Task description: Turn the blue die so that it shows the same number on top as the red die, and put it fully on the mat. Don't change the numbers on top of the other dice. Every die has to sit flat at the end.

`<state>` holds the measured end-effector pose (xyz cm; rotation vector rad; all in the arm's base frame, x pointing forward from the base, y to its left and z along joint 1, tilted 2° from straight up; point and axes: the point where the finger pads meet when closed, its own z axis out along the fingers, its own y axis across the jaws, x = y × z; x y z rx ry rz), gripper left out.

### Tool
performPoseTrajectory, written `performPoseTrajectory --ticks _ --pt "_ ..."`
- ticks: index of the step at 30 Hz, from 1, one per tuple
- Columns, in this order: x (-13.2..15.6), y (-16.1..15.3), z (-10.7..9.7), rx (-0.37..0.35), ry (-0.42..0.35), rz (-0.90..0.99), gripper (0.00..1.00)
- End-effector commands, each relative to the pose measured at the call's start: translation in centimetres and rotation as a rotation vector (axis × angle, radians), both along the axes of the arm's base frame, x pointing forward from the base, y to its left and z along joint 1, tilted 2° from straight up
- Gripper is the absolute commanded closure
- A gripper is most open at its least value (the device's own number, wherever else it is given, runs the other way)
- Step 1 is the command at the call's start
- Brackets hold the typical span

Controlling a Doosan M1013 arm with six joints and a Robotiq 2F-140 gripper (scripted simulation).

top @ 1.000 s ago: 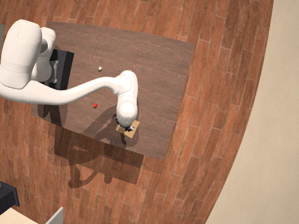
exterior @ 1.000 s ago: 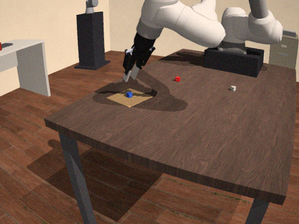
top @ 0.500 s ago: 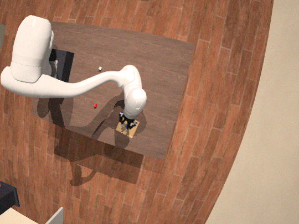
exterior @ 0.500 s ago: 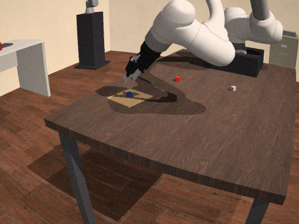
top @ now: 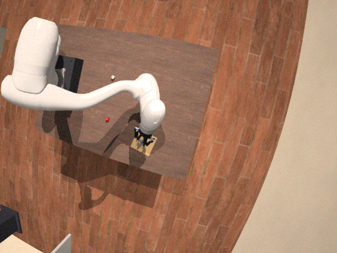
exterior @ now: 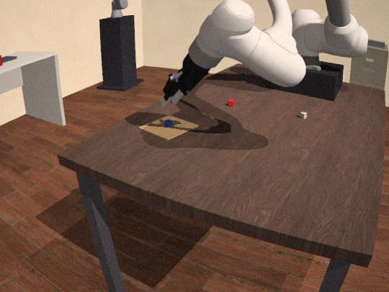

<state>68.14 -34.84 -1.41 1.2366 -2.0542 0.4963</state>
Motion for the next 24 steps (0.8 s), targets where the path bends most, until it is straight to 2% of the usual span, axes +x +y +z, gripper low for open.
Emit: performPoseTrajectory --ticks 1,14,24 --pt "0.2 -0.1 0.0 -0.011 0.001 0.001 0.71" --pt "0.2 -0.1 -1.1 -0.011 0.001 0.001 0.71" --pt "0.1 -0.1 -2.9 -0.011 0.001 0.001 0.71"
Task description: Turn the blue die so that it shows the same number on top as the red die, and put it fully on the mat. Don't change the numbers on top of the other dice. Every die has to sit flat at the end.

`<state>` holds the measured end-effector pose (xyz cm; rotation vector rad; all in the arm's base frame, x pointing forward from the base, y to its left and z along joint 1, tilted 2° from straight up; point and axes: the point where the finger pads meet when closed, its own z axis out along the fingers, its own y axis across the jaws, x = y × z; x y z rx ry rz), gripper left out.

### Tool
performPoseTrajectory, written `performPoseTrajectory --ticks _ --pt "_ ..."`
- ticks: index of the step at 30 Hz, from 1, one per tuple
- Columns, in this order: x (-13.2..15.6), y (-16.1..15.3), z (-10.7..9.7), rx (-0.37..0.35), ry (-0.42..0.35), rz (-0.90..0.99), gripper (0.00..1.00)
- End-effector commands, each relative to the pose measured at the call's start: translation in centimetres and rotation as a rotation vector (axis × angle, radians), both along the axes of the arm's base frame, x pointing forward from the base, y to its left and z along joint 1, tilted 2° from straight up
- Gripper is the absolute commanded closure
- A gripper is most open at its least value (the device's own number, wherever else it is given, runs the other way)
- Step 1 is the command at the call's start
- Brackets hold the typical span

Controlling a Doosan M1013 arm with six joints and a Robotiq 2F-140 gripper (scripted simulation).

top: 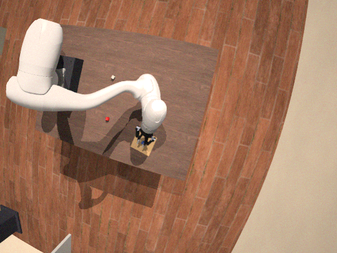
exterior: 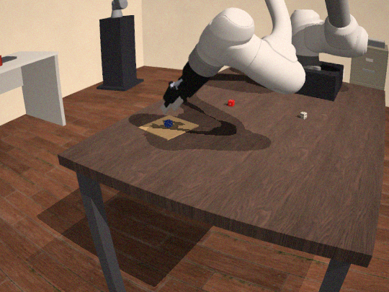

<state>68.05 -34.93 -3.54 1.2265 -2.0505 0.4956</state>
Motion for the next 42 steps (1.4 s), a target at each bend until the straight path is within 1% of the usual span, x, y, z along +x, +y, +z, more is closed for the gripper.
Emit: performPoseTrajectory --ticks 1,22,32,42 --pt "0.2 0.0 -1.0 -0.005 -0.004 0.007 0.71" --pt "0.1 -0.1 -4.1 -0.005 -0.004 0.007 0.71" --pt "0.1 -0.1 -4.5 -0.005 -0.004 0.007 0.71" --pt "0.1 -0.1 -4.6 -0.005 -0.004 0.007 0.71"
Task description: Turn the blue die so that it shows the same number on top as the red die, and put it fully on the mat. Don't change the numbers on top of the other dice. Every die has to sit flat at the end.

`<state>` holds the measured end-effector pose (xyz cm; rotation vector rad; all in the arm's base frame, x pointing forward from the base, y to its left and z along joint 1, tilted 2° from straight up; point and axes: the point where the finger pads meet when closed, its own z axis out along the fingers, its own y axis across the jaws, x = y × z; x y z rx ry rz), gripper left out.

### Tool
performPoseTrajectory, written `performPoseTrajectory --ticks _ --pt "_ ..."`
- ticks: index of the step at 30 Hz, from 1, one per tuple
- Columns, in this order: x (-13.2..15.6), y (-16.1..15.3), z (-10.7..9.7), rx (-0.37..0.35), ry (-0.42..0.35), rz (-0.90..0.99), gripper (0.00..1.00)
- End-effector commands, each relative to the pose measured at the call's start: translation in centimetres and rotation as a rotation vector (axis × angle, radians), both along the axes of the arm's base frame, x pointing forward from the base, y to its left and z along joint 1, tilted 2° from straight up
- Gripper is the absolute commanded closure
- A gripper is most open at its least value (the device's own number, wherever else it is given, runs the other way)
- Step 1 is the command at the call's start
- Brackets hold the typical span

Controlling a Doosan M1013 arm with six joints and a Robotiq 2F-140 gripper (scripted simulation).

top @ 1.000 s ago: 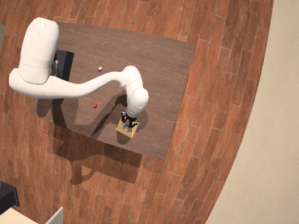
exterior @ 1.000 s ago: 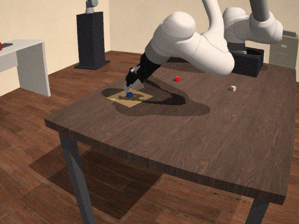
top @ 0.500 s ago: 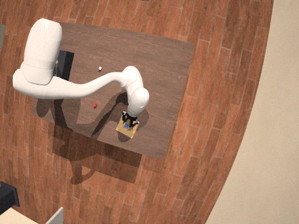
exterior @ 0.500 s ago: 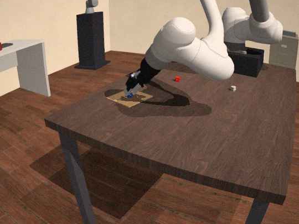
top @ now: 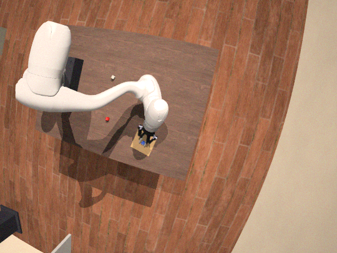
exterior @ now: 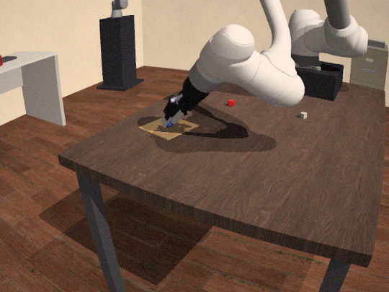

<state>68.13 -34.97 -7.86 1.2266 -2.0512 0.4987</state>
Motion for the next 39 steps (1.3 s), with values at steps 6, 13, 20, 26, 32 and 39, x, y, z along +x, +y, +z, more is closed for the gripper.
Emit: performPoseTrajectory --ticks 6,13,20,26,32,39 --pt "0.02 -0.03 -0.30 -0.003 -0.002 0.006 0.71" --pt "0.02 -0.03 -0.30 -0.003 -0.002 0.006 0.71" --pt "0.02 -0.03 -0.30 -0.003 -0.002 0.006 0.71" --pt "0.02 -0.03 -0.30 -0.003 -0.002 0.006 0.71" --pt "0.02 -0.03 -0.30 -0.003 -0.002 0.006 0.71" --pt "0.02 -0.03 -0.30 -0.003 -0.002 0.006 0.82"
